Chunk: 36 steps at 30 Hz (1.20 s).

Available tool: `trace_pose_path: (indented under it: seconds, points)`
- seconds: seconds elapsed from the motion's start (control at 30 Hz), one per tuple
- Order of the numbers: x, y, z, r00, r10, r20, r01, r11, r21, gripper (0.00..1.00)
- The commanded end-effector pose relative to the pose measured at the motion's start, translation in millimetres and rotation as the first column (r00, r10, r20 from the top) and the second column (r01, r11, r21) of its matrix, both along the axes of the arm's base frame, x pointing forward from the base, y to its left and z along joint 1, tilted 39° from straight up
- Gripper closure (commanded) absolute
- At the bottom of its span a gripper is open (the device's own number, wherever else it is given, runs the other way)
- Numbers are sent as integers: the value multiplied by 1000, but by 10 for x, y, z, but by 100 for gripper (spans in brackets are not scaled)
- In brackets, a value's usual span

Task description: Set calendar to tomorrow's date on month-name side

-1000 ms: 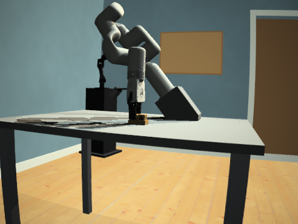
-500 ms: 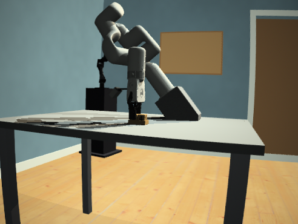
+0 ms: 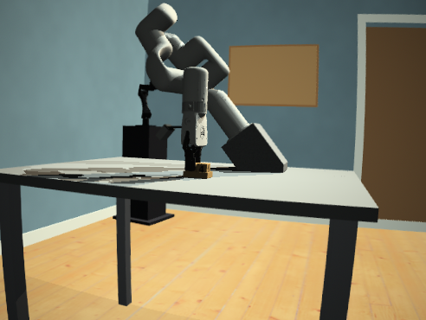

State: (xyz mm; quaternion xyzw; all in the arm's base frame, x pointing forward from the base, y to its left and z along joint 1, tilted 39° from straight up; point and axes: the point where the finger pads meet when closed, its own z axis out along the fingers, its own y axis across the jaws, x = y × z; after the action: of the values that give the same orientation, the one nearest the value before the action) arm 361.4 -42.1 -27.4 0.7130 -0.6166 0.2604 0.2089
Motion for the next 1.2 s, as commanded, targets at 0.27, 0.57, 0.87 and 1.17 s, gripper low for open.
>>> trace_pose_path:
  seconds: [0.27, 0.57, 0.87, 1.17]
  points:
    - [10, 7, 6, 1000, 1, 2, -1, 1000, 1, 71]
    - [10, 7, 6, 1000, 1, 2, -1, 1000, 1, 71]
    - [9, 9, 9, 1000, 1, 2, -1, 1000, 1, 71]
    - [-20, 163, 203, 1000, 1, 2, -1, 1000, 1, 71]
